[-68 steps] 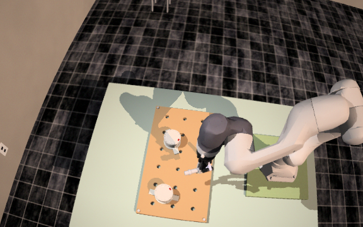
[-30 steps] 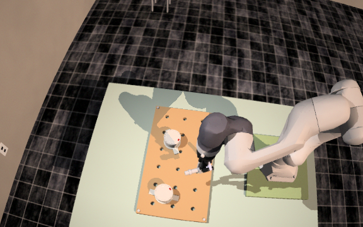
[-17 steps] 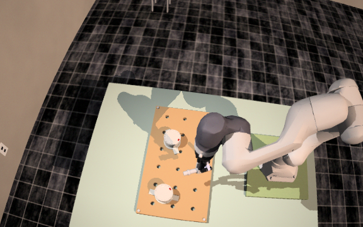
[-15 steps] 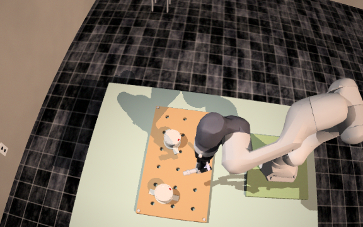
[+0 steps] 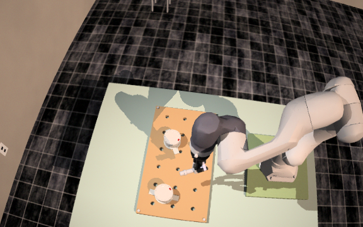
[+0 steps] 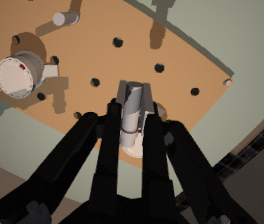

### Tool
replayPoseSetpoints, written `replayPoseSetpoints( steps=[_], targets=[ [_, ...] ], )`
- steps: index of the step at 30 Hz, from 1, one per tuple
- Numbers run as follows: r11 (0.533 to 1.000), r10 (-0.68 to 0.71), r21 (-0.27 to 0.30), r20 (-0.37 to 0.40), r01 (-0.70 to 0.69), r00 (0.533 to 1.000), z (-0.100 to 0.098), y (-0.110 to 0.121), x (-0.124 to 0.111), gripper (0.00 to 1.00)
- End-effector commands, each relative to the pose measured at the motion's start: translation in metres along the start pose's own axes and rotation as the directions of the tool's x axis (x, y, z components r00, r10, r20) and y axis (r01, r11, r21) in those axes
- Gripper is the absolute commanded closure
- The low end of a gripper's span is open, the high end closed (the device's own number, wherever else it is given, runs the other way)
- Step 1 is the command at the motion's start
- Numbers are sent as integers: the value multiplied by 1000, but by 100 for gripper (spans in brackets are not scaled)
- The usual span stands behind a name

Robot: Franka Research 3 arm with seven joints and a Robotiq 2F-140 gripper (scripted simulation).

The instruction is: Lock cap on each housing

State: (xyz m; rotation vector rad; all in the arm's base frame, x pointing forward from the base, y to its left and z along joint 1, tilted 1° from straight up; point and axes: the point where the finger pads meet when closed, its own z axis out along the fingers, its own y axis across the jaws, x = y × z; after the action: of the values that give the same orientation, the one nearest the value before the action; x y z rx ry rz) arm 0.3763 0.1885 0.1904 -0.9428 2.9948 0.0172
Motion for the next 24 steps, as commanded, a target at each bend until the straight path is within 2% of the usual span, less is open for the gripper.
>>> replayPoseSetpoints(
  steps=[1,24],
  targets=[
    [1000,7,7,7,-7,1000,-2,-3,-6,90],
    [1000,7,7,7,-7,1000,-2,-9,-25,90]
  ],
)
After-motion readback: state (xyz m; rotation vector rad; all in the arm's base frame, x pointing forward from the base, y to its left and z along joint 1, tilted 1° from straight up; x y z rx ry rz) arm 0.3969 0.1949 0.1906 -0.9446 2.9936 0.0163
